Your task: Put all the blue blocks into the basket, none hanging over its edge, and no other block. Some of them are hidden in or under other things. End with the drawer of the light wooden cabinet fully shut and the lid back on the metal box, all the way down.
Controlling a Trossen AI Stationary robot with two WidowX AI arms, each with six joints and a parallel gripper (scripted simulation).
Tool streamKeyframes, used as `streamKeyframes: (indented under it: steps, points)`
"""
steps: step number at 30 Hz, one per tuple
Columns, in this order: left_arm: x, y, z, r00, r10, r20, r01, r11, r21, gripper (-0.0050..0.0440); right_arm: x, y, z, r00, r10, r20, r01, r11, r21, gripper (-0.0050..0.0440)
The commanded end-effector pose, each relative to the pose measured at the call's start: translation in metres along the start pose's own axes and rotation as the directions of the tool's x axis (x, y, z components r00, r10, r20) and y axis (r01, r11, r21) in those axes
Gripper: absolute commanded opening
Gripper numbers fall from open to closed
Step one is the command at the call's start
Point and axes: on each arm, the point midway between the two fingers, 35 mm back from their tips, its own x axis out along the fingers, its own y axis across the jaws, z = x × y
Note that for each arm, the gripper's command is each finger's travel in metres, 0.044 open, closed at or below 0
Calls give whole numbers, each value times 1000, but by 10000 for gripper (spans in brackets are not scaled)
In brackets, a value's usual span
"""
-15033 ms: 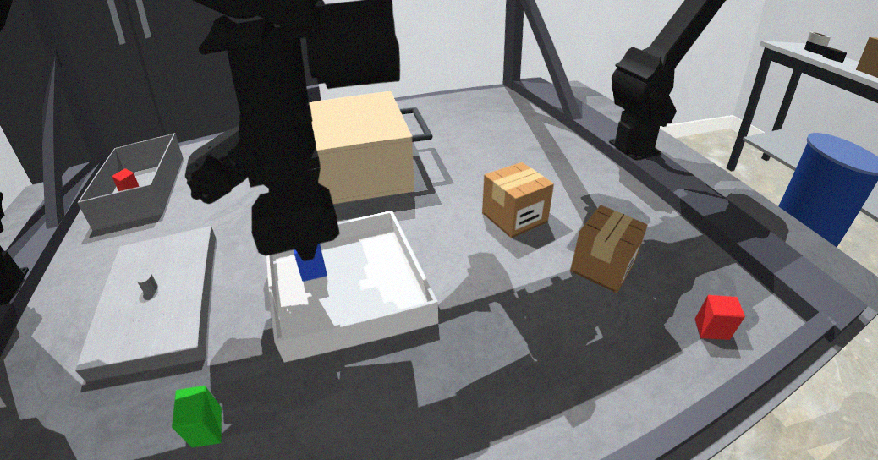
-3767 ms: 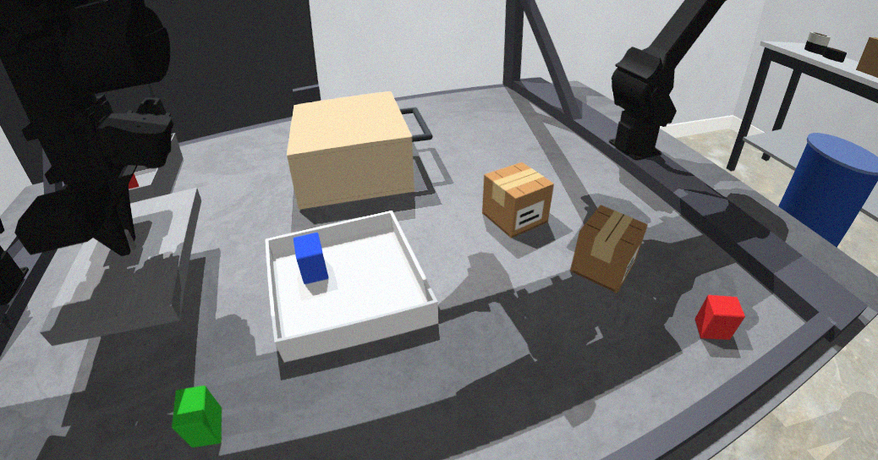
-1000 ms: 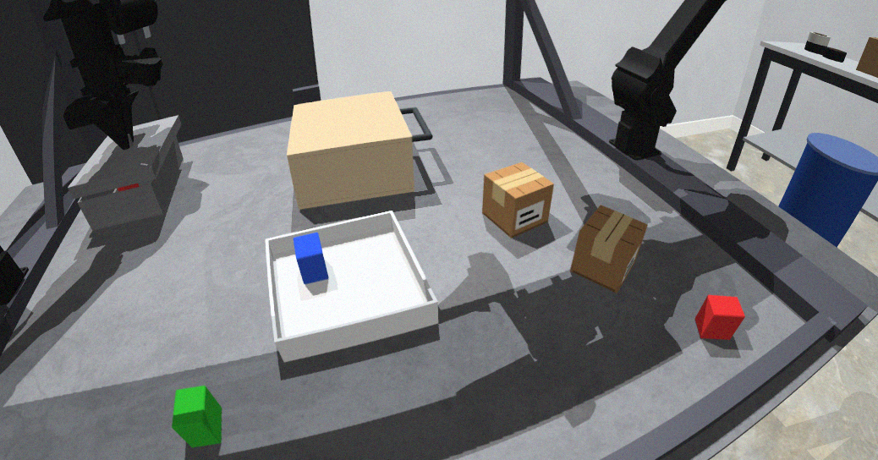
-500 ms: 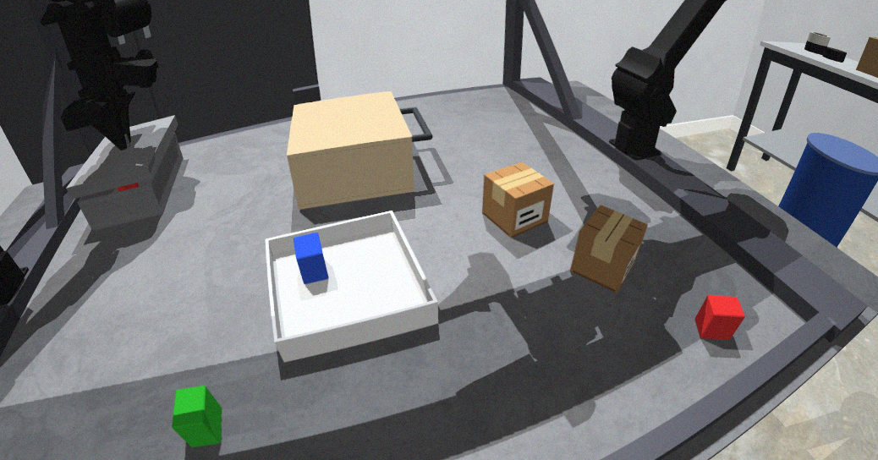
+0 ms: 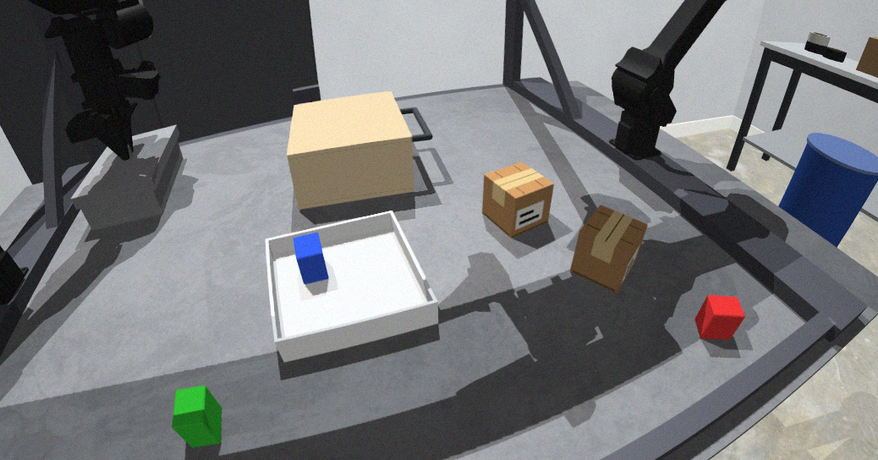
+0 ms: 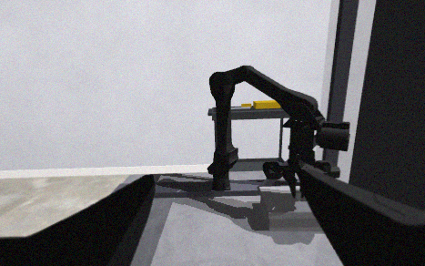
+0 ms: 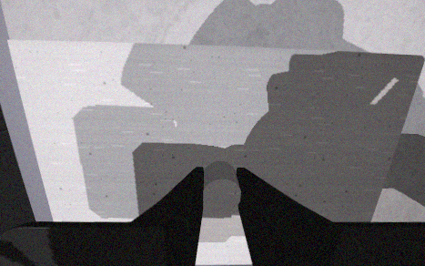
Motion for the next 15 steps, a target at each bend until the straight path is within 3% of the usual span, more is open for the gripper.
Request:
streamKeyframes:
  steps: [1, 5, 7, 15]
  points:
    - [-3, 0, 10, 1000, 1, 28, -1, 1000, 2, 400, -3, 3, 4, 1000, 16, 8, -16, 1000, 9, -50]
    - [-3, 0, 10, 1000, 1, 28, -1, 1000, 2, 400, -9, 6, 7, 999, 40, 28, -40, 999, 6, -50]
    - [-3, 0, 10, 1000, 1, 28, -1, 1000, 2, 400, 0, 1, 3, 1000, 9, 7, -9, 1000, 7, -50]
    - [-3, 0, 10, 1000, 1, 28, -1, 1000, 2, 400, 2, 1, 2, 1000, 7, 6, -7, 1000, 3, -50]
